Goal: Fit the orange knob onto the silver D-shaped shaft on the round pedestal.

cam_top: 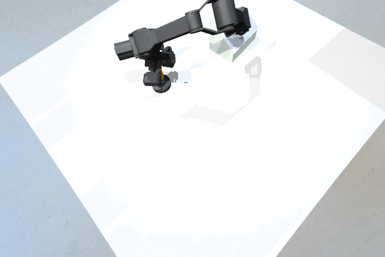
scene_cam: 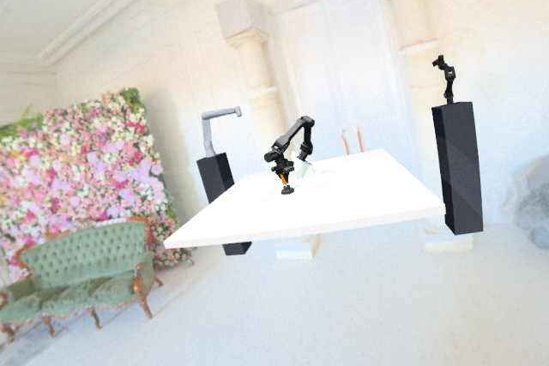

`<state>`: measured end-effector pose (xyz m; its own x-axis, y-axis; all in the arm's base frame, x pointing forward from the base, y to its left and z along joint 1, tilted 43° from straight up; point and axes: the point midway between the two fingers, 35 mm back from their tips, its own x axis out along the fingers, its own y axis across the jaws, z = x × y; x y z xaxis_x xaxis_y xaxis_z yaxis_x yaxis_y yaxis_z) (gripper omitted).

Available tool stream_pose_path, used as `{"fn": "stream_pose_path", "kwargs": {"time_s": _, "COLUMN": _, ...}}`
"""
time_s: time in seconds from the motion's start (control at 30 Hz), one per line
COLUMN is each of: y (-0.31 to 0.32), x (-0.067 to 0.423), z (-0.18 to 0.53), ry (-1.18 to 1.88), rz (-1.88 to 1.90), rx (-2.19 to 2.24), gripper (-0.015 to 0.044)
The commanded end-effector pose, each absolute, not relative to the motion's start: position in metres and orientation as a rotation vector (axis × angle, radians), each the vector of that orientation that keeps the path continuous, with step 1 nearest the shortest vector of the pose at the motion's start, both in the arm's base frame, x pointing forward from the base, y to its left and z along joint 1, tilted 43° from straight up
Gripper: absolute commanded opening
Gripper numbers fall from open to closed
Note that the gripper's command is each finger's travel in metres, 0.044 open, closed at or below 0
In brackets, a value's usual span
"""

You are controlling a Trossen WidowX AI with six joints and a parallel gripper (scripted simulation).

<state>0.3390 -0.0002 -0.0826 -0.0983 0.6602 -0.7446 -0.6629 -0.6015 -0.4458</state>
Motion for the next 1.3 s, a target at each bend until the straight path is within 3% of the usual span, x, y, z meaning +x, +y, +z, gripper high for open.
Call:
{"fn": "stream_pose_path", "kwargs": {"time_s": 0.0, "y": 0.0002, "x": 0.3405, "z": -0.0826, "ry": -0.001, "rz": 1.829, "rx": -1.244, "gripper": 0.0}}
{"fn": "stream_pose_path", "kwargs": {"time_s": 0.4, "y": -0.0036, "x": 0.3429, "z": -0.079, "ry": 0.078, "rz": 1.81, "rx": -1.183, "gripper": 0.0}}
{"fn": "stream_pose_path", "kwargs": {"time_s": 1.27, "y": -0.0026, "x": 0.346, "z": -0.08, "ry": 1.293, "rz": 1.047, "rx": 0.073, "gripper": 0.0}}
